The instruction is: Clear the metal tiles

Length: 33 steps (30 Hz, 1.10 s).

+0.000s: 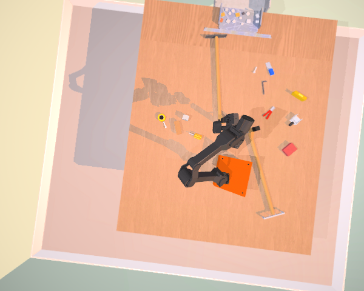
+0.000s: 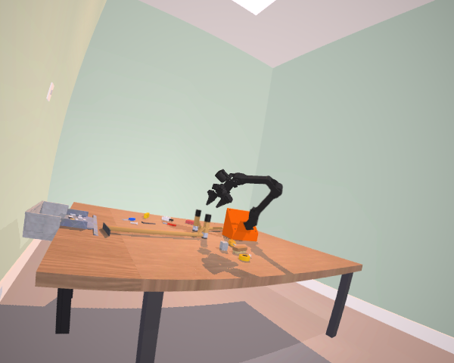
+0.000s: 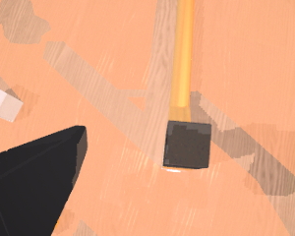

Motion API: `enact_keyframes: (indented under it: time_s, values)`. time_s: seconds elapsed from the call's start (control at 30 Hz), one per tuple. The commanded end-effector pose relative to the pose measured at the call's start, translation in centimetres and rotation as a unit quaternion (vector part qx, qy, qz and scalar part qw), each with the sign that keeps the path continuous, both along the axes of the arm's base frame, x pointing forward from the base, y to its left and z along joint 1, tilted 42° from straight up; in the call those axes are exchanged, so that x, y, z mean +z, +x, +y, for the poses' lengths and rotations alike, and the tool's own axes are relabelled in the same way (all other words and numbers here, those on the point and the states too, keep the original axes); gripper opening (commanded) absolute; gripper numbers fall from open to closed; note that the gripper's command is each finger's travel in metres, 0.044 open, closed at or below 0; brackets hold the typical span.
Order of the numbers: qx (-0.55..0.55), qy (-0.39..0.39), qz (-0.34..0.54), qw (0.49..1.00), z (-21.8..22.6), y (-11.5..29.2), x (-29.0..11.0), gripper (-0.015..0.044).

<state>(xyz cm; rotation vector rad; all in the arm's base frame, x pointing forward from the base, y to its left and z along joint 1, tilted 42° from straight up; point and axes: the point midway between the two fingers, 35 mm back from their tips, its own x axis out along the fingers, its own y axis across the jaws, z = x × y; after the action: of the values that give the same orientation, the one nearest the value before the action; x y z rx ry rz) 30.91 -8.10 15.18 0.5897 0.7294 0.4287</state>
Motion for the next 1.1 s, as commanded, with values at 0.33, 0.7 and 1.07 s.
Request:
enact_keyframes:
  time_s: [0.33, 0.7, 1.07]
  values:
    - [-0.016, 0.006, -0.005, 1.000, 0.6, -2.1, -1.2, 0.0440]
    - [-0.016, 0.006, -0.006, 1.000, 2.7, -1.6, -3.6, 0.0440]
    - [-0.016, 0.005, -0.004, 1.000, 3.3, -0.9, -4.3, 0.0440]
